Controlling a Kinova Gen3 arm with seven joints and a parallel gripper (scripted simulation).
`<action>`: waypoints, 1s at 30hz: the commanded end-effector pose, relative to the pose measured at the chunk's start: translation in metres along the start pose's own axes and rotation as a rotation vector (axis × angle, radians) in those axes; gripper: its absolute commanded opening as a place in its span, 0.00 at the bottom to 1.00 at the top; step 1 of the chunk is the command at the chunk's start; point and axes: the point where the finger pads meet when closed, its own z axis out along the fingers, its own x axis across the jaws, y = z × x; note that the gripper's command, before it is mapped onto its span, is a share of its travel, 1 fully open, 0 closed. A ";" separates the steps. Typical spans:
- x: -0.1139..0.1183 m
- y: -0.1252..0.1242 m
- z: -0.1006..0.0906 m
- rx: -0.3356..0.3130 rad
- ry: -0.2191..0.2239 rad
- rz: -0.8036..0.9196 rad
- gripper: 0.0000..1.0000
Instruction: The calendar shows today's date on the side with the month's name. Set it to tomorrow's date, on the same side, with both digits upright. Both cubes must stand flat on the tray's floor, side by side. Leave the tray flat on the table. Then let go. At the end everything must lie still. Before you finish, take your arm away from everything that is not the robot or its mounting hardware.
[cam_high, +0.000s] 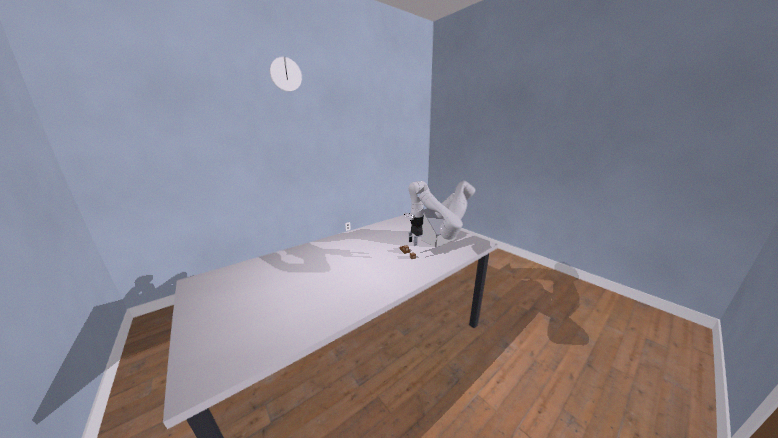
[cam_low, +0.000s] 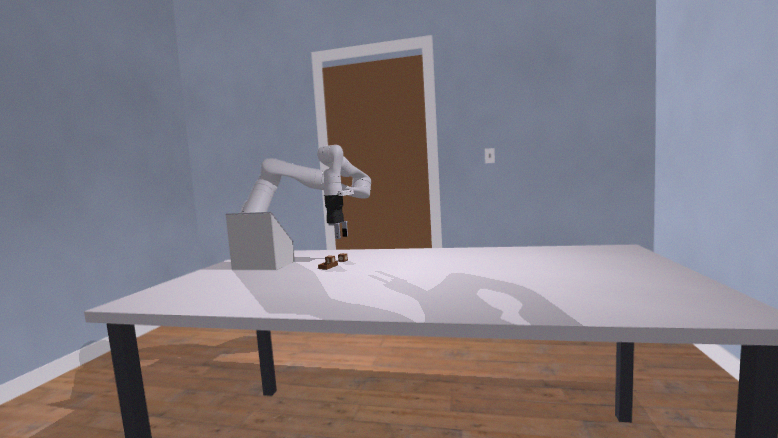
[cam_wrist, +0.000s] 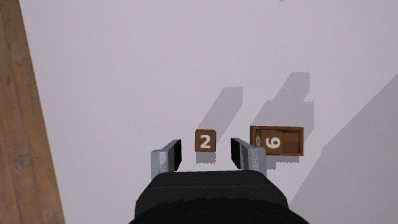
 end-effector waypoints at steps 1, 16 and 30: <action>0.000 -0.001 0.000 0.001 0.000 -0.018 1.00; -0.002 -0.004 0.001 0.001 0.001 -0.282 1.00; -0.004 -0.005 0.004 0.000 0.001 -0.687 1.00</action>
